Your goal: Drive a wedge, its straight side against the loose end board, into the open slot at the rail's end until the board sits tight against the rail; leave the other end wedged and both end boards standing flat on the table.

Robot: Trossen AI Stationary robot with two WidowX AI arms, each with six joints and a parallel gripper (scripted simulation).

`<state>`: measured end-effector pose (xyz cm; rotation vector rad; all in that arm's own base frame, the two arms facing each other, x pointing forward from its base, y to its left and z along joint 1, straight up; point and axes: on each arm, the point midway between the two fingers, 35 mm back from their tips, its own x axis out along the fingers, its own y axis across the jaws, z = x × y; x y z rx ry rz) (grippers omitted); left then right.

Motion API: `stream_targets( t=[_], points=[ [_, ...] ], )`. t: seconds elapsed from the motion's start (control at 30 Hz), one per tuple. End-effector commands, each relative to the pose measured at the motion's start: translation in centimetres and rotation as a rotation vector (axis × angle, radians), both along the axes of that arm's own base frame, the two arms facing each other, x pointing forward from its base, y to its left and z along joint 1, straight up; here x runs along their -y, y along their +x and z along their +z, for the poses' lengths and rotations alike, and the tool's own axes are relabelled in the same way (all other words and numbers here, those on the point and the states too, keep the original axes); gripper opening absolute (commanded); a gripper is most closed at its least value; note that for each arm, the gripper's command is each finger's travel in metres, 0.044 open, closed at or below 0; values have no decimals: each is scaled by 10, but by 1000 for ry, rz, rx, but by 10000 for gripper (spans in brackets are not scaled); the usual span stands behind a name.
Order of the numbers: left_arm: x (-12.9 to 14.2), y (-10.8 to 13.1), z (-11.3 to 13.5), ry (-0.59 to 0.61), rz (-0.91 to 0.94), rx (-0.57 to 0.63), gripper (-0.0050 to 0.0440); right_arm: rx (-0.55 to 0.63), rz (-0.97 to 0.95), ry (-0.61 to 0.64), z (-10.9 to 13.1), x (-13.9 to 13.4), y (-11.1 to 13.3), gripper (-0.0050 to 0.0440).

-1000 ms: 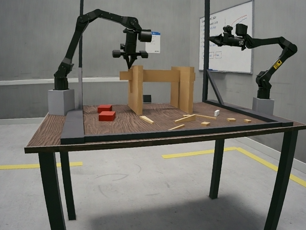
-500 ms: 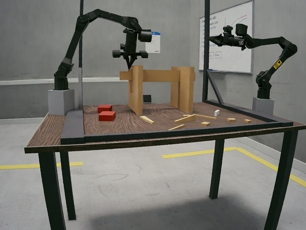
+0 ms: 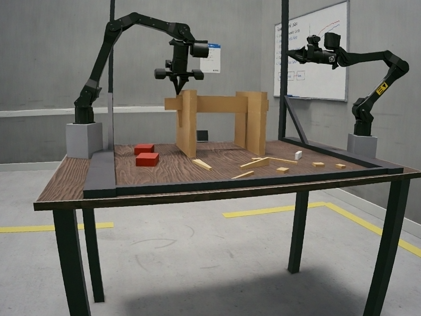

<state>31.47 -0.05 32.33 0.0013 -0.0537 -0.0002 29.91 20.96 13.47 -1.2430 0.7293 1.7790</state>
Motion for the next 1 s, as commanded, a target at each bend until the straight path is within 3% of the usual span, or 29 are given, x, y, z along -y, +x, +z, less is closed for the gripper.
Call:
stream_targets(
  t=[0.0,0.33,0.97],
  points=[
    [0,-2,8,-3,0,20,180,52,0,27,18,-1,3,-50],
    [0,-2,8,-3,0,20,180,20,0,9,22,5,7,-50],
    [0,-2,8,-3,0,20,180,23,0,7,60,18,13,-50]
  ],
)
